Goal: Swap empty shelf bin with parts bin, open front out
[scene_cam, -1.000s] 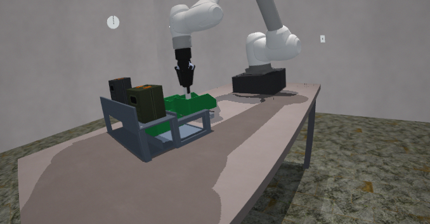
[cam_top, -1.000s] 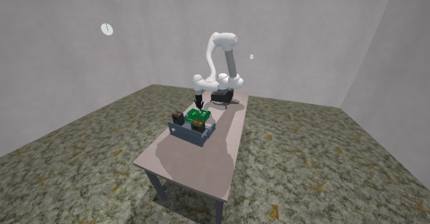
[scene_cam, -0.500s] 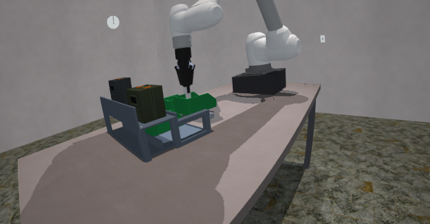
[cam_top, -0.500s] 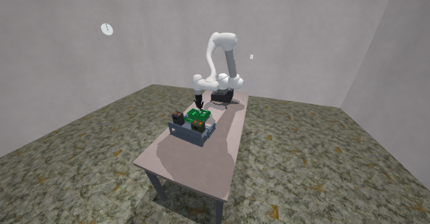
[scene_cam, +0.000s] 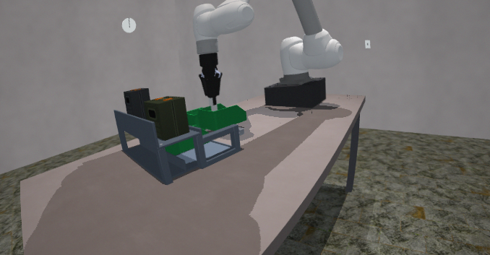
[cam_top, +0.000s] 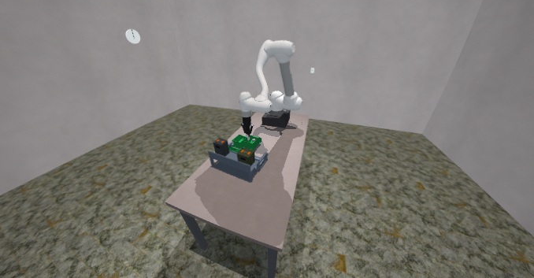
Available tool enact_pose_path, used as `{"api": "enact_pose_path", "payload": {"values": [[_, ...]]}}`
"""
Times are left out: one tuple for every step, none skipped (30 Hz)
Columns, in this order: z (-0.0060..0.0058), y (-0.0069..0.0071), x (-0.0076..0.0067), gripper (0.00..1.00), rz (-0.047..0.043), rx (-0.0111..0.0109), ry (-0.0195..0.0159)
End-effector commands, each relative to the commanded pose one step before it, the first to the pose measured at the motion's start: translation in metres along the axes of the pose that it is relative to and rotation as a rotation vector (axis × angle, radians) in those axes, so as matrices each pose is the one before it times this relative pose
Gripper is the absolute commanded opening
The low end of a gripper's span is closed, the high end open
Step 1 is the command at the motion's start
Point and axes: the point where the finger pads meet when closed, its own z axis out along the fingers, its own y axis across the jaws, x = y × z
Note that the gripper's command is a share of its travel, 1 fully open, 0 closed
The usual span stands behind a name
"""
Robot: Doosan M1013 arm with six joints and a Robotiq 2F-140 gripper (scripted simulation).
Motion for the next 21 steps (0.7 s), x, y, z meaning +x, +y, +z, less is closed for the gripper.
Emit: {"api": "enact_pose_path", "payload": {"values": [[-0.00248,0.00018,-0.00048,0.1,0.00153,-0.00058,0.00141],[0.0,0.0,0.0,0.1,0.0,0.0,0.0],[0.0,0.0,0.0,0.1,0.0,0.0,0.0],[0.0,0.0,0.0,0.1,0.0,0.0,0.0],[0.0,0.0,0.0,0.1,0.0,0.0,0.0],[0.0,0.0,0.0,0.1,0.0,0.0,0.0],[0.0,0.0,0.0,0.1,0.0,0.0,0.0],[0.0,0.00006,0.0,0.1,0.0,0.0,0.0],[0.00001,0.00039,0.00003,0.1,0.00001,0.0,0.0],[0.00003,0.00098,0.00006,0.1,0.00002,0.0,0.0],[0.00005,0.00177,0.00012,0.1,0.00003,0.0,0.0],[0.00008,0.00268,0.00019,0.1,0.00005,0.0,0.0],[0.00011,0.00366,0.00027,0.1,0.00006,0.0,0.0],[0.00014,0.00466,0.00032,0.1,0.00008,0.0,0.0],[0.00017,0.00563,0.00039,0.1,0.0001,0.0,0.0],[0.00019,0.00652,0.00044,0.1,0.00011,0.0,0.0],[0.00022,0.00732,0.00051,0.1,0.00013,0.0,0.0],[0.00024,0.00798,0.00055,0.1,0.00014,0.0,0.0],[0.00025,0.00849,0.00059,0.1,0.00015,0.0,0.0],[0.0,0.0,0.0,0.1,0.0,0.0,0.0],[0.0,0.0,0.0,0.1,0.0,0.0,0.0]]}}
